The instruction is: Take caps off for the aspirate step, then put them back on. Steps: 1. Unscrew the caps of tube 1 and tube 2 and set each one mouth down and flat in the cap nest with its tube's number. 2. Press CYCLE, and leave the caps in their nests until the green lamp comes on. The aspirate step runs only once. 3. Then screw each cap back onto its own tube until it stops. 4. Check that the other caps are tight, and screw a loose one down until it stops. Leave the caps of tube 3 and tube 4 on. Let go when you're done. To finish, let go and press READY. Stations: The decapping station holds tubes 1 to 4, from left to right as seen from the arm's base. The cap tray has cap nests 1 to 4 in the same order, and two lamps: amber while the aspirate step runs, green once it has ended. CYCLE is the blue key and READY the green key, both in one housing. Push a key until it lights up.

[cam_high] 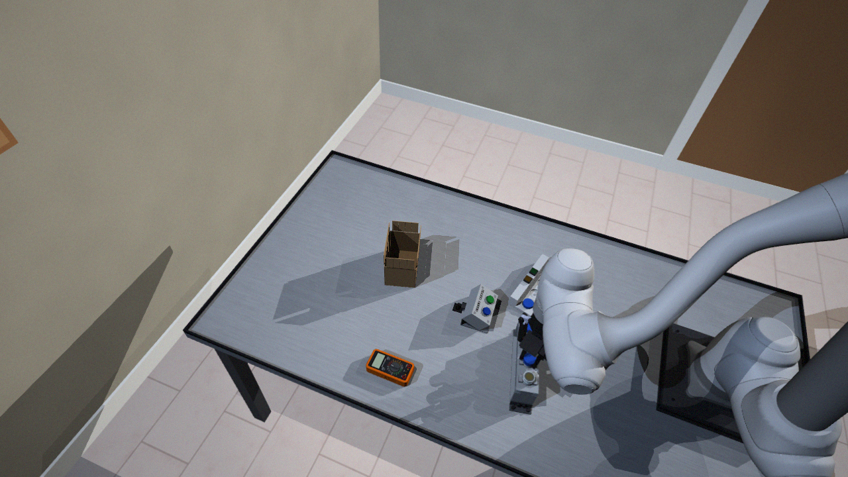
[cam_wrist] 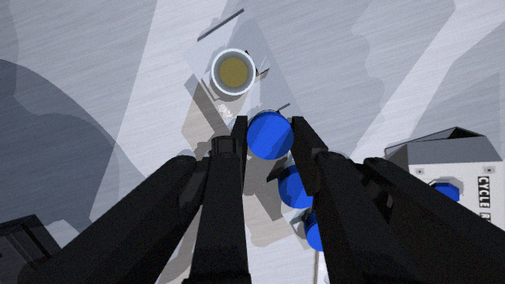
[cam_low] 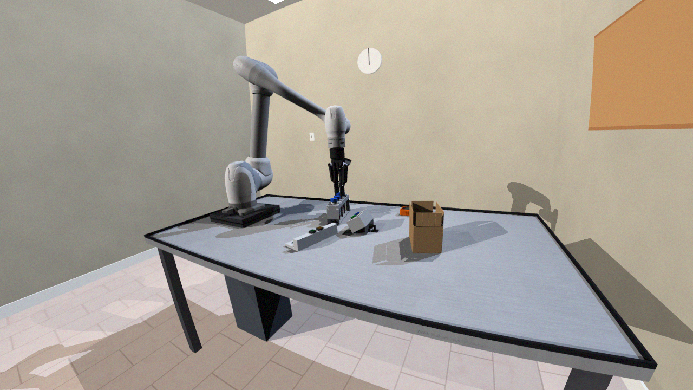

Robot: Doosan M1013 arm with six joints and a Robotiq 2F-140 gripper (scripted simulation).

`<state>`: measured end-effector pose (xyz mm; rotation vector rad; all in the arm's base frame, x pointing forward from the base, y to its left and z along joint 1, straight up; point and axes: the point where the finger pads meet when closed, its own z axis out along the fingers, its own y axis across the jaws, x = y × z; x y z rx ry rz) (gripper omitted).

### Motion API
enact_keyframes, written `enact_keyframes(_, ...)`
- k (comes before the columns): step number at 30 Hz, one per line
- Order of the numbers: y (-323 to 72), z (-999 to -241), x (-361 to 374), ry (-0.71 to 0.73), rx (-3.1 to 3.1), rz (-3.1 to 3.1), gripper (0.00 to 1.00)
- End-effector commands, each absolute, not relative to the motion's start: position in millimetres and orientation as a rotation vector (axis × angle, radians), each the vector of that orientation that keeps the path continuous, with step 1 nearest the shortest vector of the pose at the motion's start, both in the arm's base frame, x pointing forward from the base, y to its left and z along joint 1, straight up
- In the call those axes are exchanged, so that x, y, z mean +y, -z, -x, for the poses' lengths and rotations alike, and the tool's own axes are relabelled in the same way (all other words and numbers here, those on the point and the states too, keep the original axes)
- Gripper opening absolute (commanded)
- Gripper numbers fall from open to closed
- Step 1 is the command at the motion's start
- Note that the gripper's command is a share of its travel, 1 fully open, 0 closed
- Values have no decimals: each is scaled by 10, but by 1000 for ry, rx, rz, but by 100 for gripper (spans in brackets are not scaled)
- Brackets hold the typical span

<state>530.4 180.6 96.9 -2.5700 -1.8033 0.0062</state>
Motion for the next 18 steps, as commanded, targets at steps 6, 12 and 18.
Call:
enact_keyframes(6,-976,-5308,1808,-4,-2109,2325,30)
enact_keyframes(12,-978,-5308,1808,-4,-2433,1984,30)
enact_keyframes(18,-979,-5308,1808,-3,-2618,1731,30)
